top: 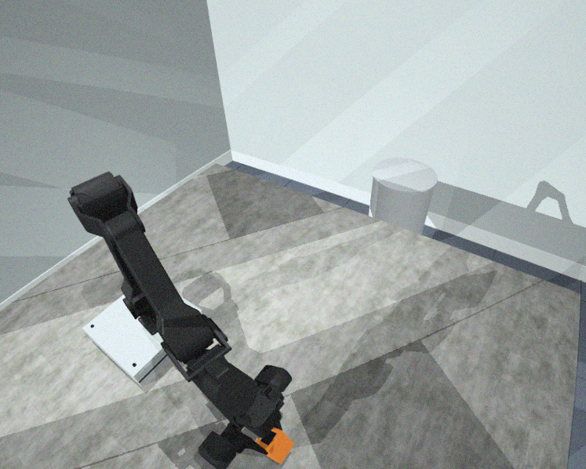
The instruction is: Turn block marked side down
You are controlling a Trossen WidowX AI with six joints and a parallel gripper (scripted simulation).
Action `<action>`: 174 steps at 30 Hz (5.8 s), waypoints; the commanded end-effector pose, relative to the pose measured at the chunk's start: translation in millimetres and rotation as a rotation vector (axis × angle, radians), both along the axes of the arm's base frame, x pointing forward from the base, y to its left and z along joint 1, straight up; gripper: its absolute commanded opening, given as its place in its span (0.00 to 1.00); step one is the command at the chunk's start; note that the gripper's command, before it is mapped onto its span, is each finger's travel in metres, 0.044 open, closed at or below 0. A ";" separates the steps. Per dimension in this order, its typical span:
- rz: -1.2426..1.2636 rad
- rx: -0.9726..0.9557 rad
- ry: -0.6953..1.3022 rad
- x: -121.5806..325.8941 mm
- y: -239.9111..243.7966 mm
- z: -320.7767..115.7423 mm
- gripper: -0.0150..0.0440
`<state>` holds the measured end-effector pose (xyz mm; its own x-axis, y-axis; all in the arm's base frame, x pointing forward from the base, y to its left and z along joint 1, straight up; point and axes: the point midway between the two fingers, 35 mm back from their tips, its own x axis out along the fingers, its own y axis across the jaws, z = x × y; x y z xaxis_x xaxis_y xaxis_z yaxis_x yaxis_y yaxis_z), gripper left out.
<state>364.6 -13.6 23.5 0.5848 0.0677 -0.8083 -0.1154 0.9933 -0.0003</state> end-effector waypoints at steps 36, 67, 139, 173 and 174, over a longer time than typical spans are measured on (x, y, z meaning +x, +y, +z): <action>0.004 0.057 -0.453 -10.3 1.4 -14.6 0.25; 0.004 0.057 -0.453 -10.3 1.4 -14.6 1.00; 0.001 -0.025 0.312 -7.7 -0.2 63.4 1.00; 0.005 -0.067 0.598 7.3 3.9 18.1 1.00; 0.005 -0.067 0.598 7.3 3.9 16.5 1.00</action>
